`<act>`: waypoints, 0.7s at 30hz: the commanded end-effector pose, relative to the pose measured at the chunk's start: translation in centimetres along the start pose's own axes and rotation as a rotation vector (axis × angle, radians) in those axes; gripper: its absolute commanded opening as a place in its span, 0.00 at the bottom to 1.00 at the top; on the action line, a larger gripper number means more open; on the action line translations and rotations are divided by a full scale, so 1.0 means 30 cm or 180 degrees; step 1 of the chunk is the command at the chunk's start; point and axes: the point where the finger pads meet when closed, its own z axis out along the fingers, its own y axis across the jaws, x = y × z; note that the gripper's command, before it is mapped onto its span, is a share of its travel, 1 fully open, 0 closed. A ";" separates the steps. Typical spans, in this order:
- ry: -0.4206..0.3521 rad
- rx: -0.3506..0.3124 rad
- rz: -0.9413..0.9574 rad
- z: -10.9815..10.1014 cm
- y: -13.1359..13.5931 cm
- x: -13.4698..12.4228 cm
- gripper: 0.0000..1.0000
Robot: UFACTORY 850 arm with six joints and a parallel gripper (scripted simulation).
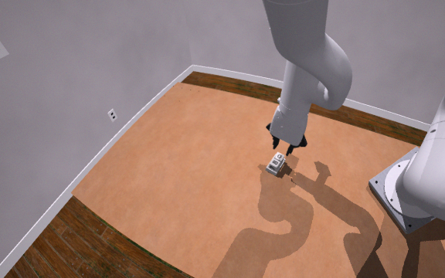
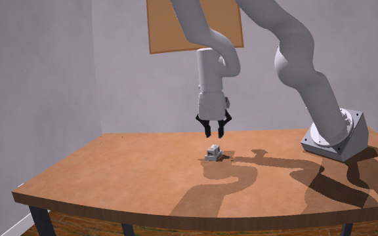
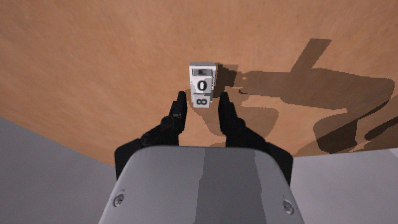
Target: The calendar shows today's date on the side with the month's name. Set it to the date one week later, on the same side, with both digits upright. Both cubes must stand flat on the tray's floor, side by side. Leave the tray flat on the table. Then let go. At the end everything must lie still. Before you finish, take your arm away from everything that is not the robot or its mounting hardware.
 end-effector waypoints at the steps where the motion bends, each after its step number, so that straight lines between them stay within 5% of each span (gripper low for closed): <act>1: 0.0000 0.0005 -0.0001 0.020 -0.002 0.000 0.47; 21: 0.0000 0.0005 -0.0001 0.089 -0.004 -0.002 0.47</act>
